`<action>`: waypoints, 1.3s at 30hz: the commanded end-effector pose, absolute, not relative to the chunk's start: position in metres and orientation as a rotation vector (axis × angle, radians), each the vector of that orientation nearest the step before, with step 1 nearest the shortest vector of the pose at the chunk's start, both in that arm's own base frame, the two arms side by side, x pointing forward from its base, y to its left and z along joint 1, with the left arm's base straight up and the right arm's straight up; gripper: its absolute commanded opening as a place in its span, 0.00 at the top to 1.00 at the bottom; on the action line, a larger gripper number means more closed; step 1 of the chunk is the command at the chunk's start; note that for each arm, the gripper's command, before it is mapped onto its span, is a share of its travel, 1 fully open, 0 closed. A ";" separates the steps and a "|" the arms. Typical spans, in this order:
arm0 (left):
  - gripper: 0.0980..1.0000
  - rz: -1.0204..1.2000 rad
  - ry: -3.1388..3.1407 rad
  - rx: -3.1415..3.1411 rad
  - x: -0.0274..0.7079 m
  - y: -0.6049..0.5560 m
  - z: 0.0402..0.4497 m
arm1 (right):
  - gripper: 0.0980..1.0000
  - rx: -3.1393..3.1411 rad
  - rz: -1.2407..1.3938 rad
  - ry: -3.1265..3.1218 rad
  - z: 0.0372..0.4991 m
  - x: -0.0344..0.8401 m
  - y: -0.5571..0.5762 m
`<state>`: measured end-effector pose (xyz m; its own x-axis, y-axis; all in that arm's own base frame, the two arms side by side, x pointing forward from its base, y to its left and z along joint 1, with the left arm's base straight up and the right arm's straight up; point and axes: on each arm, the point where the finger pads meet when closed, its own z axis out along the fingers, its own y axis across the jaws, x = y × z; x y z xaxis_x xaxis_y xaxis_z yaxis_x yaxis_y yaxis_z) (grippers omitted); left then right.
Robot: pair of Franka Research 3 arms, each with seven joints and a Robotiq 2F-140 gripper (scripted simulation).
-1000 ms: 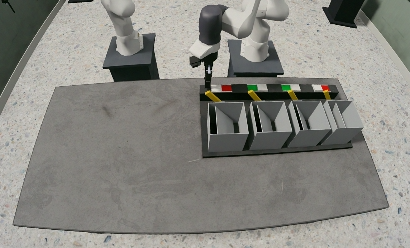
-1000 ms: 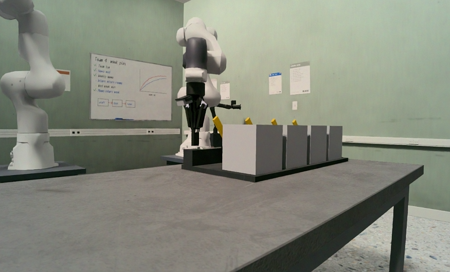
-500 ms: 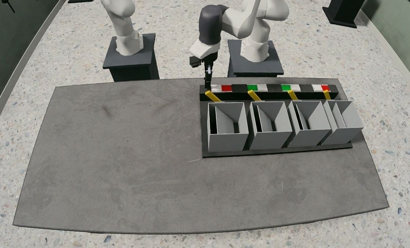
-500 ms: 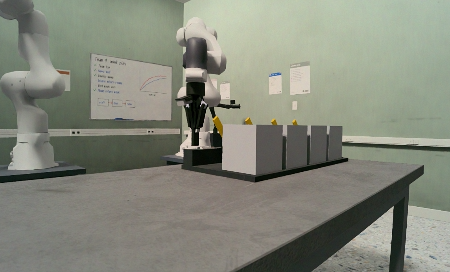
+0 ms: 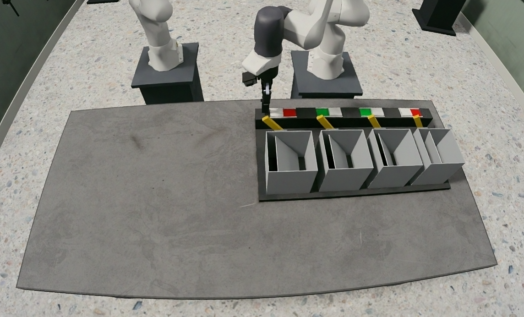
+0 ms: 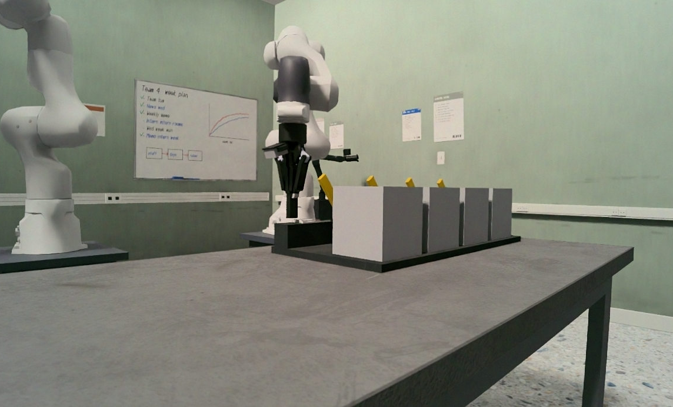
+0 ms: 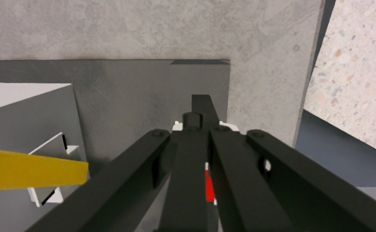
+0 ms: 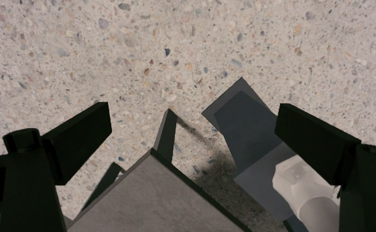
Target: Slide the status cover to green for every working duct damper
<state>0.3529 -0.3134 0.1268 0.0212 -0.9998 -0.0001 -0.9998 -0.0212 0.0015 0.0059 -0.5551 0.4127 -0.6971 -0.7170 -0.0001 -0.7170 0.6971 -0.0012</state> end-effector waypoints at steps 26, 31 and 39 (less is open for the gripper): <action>1.00 0.000 -2.194 2.249 0.354 -0.313 0.120 | 0.00 -1.217 0.000 2.896 0.413 0.006 -0.554; 1.00 0.000 -2.194 2.249 0.354 -0.313 0.117 | 0.00 -1.217 0.000 2.896 0.413 0.006 -0.554; 1.00 0.000 -2.194 2.249 0.354 -0.313 0.115 | 0.00 -1.217 0.000 2.896 0.413 0.006 -0.554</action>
<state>0.3531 -0.3128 0.1161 0.0188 -0.9998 -0.0007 -0.9998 -0.0188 0.0032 0.0059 -0.5551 0.4127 -0.6971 -0.7170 -0.0001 -0.7170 0.6971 -0.0012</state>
